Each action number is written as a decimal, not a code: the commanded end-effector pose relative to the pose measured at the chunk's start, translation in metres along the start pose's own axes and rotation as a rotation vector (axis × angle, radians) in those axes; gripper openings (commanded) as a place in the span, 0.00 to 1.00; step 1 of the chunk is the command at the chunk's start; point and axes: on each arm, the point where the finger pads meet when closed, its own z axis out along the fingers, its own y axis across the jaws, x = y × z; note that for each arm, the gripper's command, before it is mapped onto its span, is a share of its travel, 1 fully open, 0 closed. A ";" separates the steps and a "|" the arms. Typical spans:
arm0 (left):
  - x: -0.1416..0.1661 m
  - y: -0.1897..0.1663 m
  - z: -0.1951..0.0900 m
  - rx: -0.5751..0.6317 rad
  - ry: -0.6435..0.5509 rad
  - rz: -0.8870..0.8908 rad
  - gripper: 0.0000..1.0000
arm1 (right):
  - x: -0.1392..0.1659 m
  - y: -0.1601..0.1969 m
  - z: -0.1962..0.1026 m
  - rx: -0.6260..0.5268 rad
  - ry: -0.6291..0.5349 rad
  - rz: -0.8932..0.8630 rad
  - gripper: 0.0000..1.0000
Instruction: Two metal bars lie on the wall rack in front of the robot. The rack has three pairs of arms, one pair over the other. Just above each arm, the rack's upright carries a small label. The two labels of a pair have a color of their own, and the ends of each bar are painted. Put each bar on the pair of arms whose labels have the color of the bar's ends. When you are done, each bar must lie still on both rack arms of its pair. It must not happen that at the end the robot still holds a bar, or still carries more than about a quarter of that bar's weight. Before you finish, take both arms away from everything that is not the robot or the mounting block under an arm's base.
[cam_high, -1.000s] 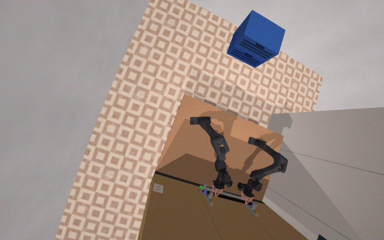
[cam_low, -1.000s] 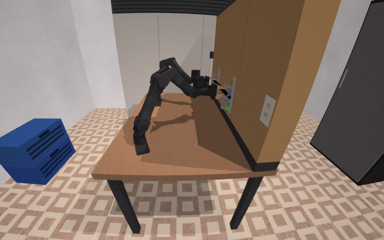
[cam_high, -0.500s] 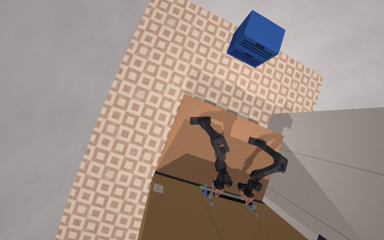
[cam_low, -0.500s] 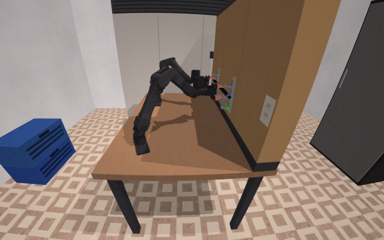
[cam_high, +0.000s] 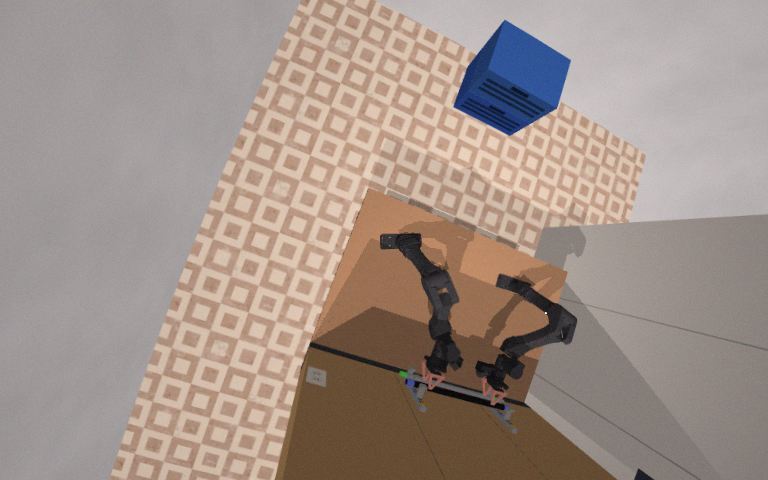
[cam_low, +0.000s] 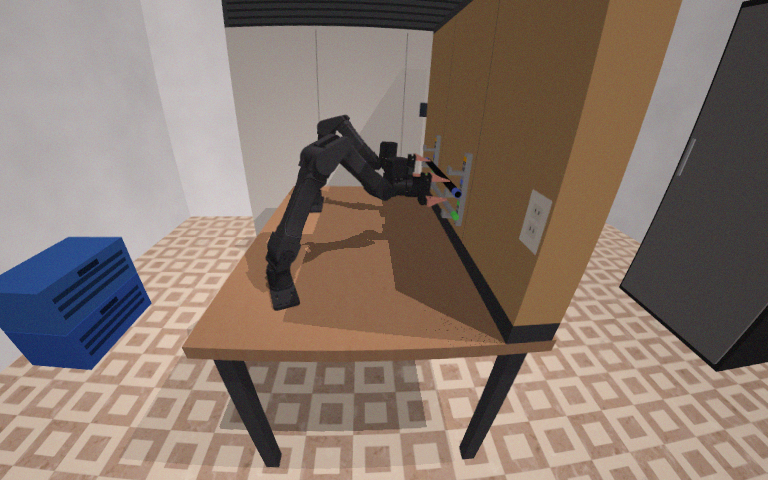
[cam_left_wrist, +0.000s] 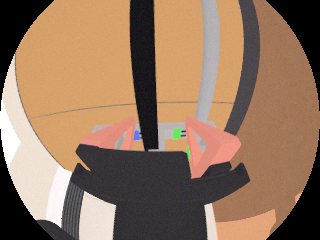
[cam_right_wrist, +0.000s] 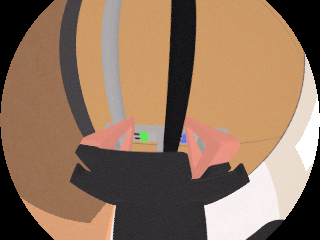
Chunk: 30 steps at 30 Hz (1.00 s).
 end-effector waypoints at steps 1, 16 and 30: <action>0.001 0.019 -0.007 -0.049 0.001 -0.016 0.70 | -0.001 -0.021 -0.009 0.037 -0.003 0.028 0.69; 0.001 0.018 -0.024 -0.049 0.001 -0.016 0.70 | -0.001 -0.021 -0.026 0.037 -0.003 0.028 0.69; 0.001 0.017 -0.040 -0.049 0.001 -0.016 0.70 | 0.000 -0.020 -0.042 0.037 -0.003 0.028 0.69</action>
